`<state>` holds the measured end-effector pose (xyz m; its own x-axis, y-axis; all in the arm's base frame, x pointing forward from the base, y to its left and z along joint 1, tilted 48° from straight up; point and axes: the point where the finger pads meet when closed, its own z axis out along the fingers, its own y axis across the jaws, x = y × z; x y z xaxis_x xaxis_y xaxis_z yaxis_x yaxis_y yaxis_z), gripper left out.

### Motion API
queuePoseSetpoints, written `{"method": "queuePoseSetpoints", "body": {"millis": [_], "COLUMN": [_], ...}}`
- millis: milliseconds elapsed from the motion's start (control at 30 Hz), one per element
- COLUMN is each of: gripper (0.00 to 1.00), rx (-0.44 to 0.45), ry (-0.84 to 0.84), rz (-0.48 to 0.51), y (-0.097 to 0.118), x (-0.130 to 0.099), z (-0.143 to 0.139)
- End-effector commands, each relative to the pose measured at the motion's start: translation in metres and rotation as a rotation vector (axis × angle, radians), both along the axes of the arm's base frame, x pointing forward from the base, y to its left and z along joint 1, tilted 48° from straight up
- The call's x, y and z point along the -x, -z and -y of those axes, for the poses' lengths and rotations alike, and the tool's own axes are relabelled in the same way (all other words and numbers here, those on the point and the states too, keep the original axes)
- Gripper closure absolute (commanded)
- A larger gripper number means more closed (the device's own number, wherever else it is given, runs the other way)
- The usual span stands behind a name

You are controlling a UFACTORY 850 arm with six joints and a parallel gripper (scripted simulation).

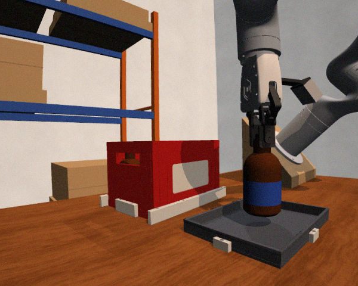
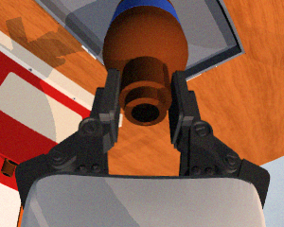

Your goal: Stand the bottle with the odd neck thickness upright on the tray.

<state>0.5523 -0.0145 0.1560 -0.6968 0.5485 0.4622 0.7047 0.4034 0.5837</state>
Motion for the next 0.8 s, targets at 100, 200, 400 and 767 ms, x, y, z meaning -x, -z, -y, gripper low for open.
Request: {"method": "queuePoseSetpoints", "body": {"millis": [100, 200, 400, 767], "gripper": [1.00, 1.00, 1.00, 1.00], "rx": [0.000, 0.000, 0.000, 0.000], "ry": [0.001, 0.001, 0.001, 0.001], "rz": [0.002, 0.002, 0.002, 0.002], "y": [0.0016, 0.0022, 0.0025, 0.0025], "x": [-0.0011, -0.0012, -0.0012, -0.0012], "z": [-0.0018, -0.0024, -0.0027, -0.0027]}}
